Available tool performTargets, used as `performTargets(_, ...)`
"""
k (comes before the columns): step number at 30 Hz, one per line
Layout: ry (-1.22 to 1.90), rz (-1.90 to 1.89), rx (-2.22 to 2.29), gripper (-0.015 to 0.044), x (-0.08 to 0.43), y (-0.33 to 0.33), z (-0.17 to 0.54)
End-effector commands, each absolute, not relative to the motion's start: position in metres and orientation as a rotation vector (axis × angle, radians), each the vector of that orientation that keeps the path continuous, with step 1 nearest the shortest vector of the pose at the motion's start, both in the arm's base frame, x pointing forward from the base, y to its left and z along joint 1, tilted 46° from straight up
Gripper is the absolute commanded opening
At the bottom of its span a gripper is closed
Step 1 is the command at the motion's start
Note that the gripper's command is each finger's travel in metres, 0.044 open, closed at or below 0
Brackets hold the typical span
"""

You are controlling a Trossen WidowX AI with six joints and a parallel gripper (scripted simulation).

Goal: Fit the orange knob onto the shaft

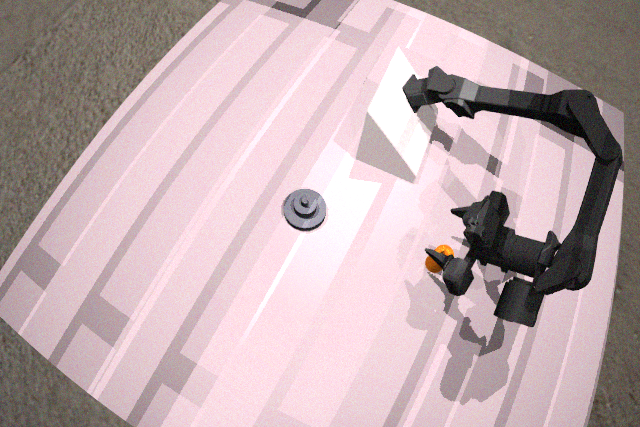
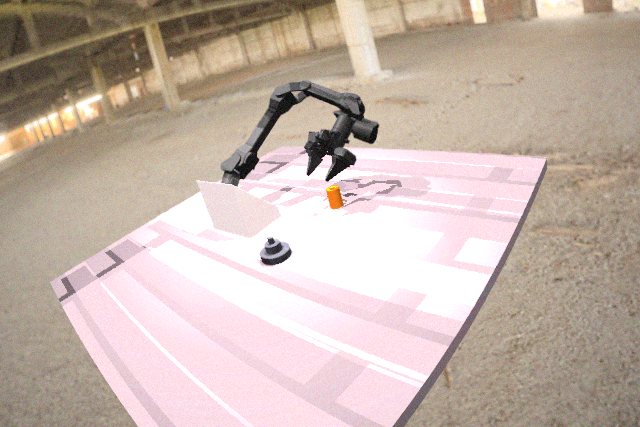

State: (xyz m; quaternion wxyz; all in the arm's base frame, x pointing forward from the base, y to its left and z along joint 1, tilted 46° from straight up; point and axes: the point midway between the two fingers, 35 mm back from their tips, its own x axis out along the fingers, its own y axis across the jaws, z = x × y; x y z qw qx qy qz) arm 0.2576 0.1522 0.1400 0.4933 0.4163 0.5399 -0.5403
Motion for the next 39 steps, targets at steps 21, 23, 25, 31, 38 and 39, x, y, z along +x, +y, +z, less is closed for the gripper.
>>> performTargets(21, 1.9, -0.835, 1.692, 0.044, 0.273, 0.14, 0.164)
performTargets(23, 1.902, -0.818, 1.683, 0.044, 0.273, 0.14, 0.164)
performTargets(25, 1.912, -0.682, 1.606, 0.044, 0.273, 0.14, 0.164)
performTargets(31, 1.876, -0.092, 1.227, 0.044, 0.273, 0.14, 0.164)
performTargets(38, 1.692, 0.511, 0.746, 0.044, 0.273, 0.141, 0.165)
performTargets(39, 1.655, 0.589, 0.675, 0.044, 0.273, 0.141, 0.165)
